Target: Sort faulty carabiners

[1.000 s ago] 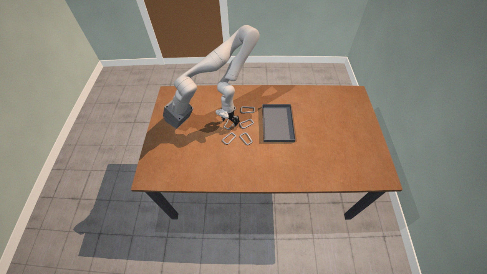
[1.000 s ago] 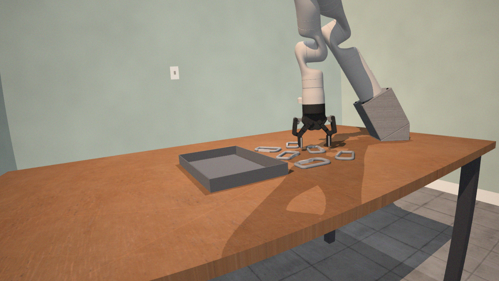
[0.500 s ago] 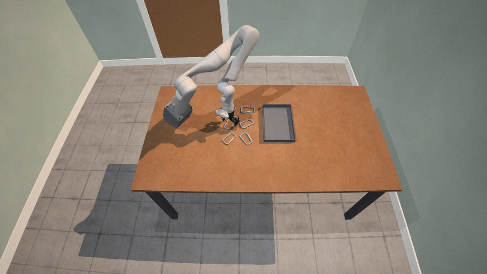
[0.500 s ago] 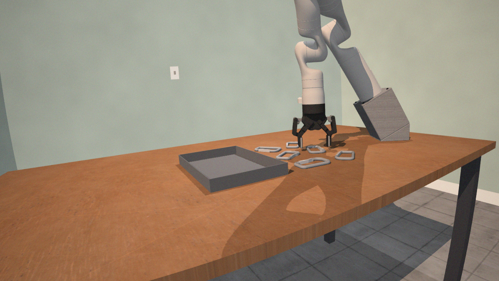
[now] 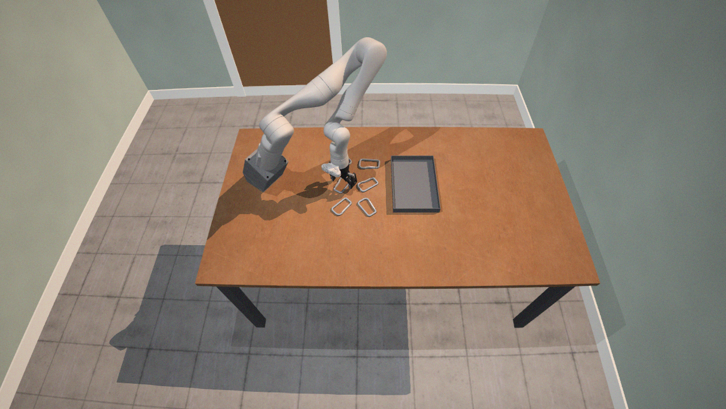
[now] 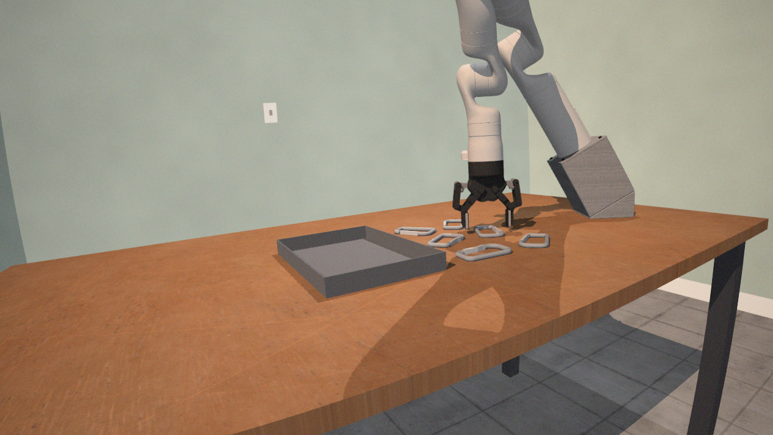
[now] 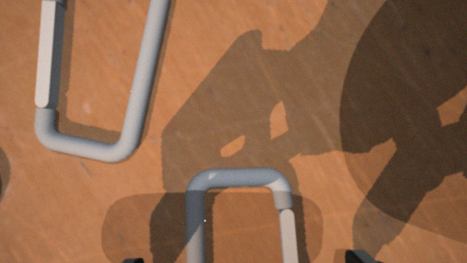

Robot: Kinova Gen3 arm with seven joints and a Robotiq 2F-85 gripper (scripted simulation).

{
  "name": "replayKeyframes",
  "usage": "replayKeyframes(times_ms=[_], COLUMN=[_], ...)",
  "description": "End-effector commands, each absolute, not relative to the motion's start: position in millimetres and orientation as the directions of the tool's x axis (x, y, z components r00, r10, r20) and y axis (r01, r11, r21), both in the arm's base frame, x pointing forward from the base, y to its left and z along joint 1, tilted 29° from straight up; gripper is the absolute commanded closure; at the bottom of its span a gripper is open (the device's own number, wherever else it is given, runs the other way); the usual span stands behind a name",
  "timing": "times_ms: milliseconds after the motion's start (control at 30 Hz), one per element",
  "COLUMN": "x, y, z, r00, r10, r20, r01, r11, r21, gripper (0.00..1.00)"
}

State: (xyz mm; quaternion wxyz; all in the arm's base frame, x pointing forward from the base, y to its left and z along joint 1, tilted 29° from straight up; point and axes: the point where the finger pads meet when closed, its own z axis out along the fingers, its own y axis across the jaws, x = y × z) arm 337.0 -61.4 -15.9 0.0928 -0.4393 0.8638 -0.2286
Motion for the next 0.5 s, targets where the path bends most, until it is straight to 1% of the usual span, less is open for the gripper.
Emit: replayKeyframes(times_ms=[0,333,367,467], x=[337.1,337.1,313.1,312.7], y=[-61.2,-61.2,-38.7,-38.5], z=[-15.7,-15.7,46.2,47.1], r00=[-0.597,-0.597,-0.595,-0.595], r10=[-0.801,-0.801,-0.803,-0.803], r20=[0.040,0.040,0.044,0.044], r01=[-0.716,-0.716,-0.718,-0.718], r11=[0.510,0.510,0.506,0.506], r21=[-0.477,-0.477,-0.477,-0.477], gripper=[0.00,0.00,0.00,0.00])
